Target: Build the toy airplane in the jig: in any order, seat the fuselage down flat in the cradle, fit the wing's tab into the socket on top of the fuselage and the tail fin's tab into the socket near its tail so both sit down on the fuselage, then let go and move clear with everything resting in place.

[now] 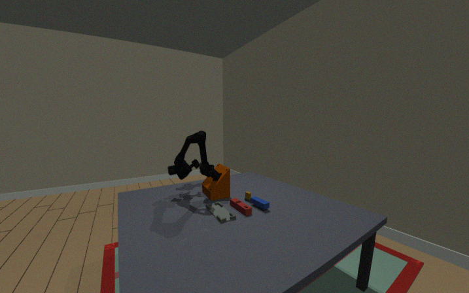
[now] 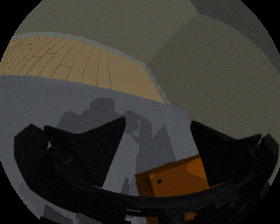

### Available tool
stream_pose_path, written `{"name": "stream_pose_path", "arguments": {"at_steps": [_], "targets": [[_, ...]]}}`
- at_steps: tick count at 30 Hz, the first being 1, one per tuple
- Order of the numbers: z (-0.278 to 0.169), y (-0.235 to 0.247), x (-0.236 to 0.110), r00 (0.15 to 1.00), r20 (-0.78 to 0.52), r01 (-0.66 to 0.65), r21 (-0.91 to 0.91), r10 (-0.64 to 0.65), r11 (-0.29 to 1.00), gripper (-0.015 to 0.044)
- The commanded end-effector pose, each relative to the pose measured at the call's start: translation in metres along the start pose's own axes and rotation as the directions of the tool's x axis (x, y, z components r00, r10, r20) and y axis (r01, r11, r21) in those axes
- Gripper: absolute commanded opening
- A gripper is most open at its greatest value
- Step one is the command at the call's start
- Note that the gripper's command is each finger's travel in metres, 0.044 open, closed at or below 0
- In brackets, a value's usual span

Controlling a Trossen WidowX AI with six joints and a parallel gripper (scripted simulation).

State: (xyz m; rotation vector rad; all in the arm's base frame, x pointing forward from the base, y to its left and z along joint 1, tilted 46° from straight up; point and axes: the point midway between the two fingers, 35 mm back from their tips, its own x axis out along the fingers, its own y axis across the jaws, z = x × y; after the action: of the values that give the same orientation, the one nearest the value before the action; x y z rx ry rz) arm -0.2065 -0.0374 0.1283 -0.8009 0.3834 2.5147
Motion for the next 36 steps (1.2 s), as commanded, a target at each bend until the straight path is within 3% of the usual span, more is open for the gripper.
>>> {"name": "stream_pose_path", "arguments": {"at_steps": [1,6,15,26,31,36], "targets": [[0.000,0.000,0.000,1.000,0.000,0.000,0.000,0.000,1.000,0.0426],[-0.011,0.019,-0.009,0.997,-0.027,-0.072,-0.095,0.070,0.993,0.0440],[-0.071,0.080,-0.076,0.909,-0.186,-0.416,-0.433,0.372,0.800,0.0440],[-0.160,0.086,-0.185,0.685,-0.447,-0.674,-0.687,0.575,0.269,0.0440],[-0.186,0.077,-0.223,0.611,-0.526,-0.706,-0.700,0.591,0.107,0.0440],[-0.230,0.042,-0.261,0.560,-0.597,-0.612,-0.766,0.574,-0.200,0.0440]]}}
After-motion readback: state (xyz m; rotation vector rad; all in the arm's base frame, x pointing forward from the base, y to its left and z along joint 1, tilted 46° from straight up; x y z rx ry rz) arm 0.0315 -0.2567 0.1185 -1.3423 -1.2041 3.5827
